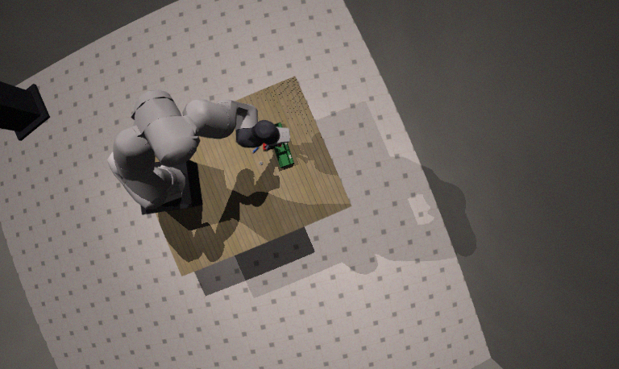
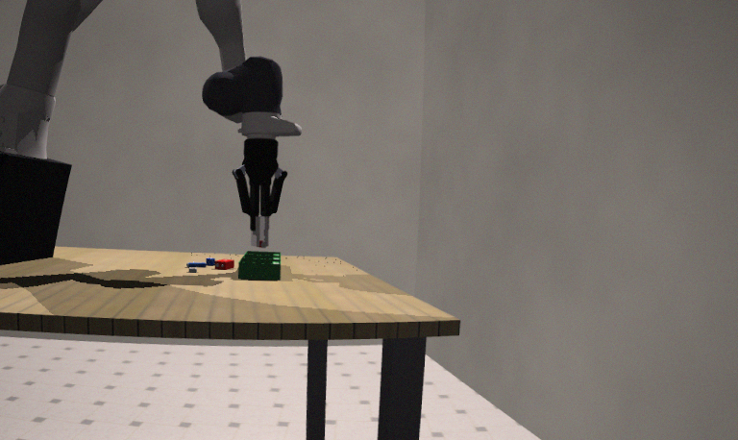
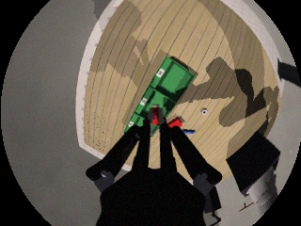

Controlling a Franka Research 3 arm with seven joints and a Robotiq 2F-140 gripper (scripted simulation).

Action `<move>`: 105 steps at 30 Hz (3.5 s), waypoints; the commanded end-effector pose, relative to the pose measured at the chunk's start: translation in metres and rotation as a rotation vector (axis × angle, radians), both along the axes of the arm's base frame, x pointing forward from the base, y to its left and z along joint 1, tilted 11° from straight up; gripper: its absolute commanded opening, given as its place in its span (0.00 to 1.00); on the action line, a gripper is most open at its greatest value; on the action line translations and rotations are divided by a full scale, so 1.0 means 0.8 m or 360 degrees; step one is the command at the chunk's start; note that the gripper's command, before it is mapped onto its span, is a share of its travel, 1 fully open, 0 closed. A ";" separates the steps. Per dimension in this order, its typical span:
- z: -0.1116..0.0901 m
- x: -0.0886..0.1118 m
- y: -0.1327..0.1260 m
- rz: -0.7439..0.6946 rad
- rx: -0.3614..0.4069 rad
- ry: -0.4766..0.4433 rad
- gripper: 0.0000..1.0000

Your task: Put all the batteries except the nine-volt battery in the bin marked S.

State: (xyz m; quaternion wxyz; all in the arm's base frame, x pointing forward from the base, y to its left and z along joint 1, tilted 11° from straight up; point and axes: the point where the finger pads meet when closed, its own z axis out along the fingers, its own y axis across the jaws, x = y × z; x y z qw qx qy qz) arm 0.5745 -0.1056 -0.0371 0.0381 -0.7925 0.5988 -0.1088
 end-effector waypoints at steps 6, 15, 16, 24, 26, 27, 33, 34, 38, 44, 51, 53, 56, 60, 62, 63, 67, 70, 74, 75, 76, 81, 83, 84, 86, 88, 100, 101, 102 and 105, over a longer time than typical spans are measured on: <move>-0.002 -0.002 -0.001 -0.0400 0.0080 -0.0010 0.05; -0.002 -0.003 0.000 -0.0665 0.0131 -0.0015 0.05; -0.002 -0.003 0.000 -0.0665 0.0131 -0.0015 0.05; -0.002 -0.004 0.001 -0.0823 0.0155 -0.0005 0.05; -0.002 -0.004 0.001 -0.0823 0.0155 -0.0005 0.05; -0.002 -0.004 0.001 -0.0823 0.0155 -0.0005 0.05; -0.002 -0.004 0.001 -0.0823 0.0155 -0.0005 0.05; -0.002 -0.004 0.001 -0.0823 0.0155 -0.0005 0.05; -0.002 -0.004 0.001 -0.0823 0.0155 -0.0005 0.05; -0.002 -0.003 0.001 -0.0823 0.0155 -0.0005 0.05; -0.009 -0.001 0.000 -0.0823 0.0155 -0.0005 0.05; -0.014 0.000 0.000 -0.0823 0.0155 -0.0005 0.05; -0.021 0.001 -0.001 -0.0823 0.0155 -0.0005 0.05; -0.031 0.003 -0.002 -0.0823 0.0155 -0.0005 0.05; -0.036 0.004 -0.002 -0.0823 0.0155 -0.0005 0.05; -0.039 0.004 -0.002 -0.0823 0.0155 -0.0005 0.05; -0.046 0.006 -0.003 -0.0823 0.0155 -0.0005 0.05; -0.047 0.007 -0.004 -0.0823 0.0155 -0.0005 0.05; -0.047 0.009 -0.005 -0.0823 0.0155 -0.0005 0.05; -0.047 0.009 -0.005 -0.0823 0.0155 -0.0005 0.05; -0.047 0.009 -0.005 -0.0823 0.0155 -0.0005 0.05; -0.047 0.009 -0.005 -0.0823 0.0155 -0.0005 0.05; -0.047 0.009 -0.005 -0.0823 0.0155 -0.0005 0.05; -0.047 0.009 -0.005 -0.0823 0.0155 -0.0005 0.05; -0.047 0.009 -0.005 -0.0823 0.0155 -0.0005 0.05; -0.047 0.009 -0.005 -0.0823 0.0155 -0.0005 0.17; -0.047 0.009 -0.005 -0.0823 0.0155 -0.0005 0.17; -0.047 0.009 -0.005 -0.0823 0.0155 -0.0005 0.17; -0.047 0.009 -0.005 -0.0823 0.0155 -0.0005 0.17; -0.045 0.009 -0.005 -0.0823 0.0155 -0.0005 0.17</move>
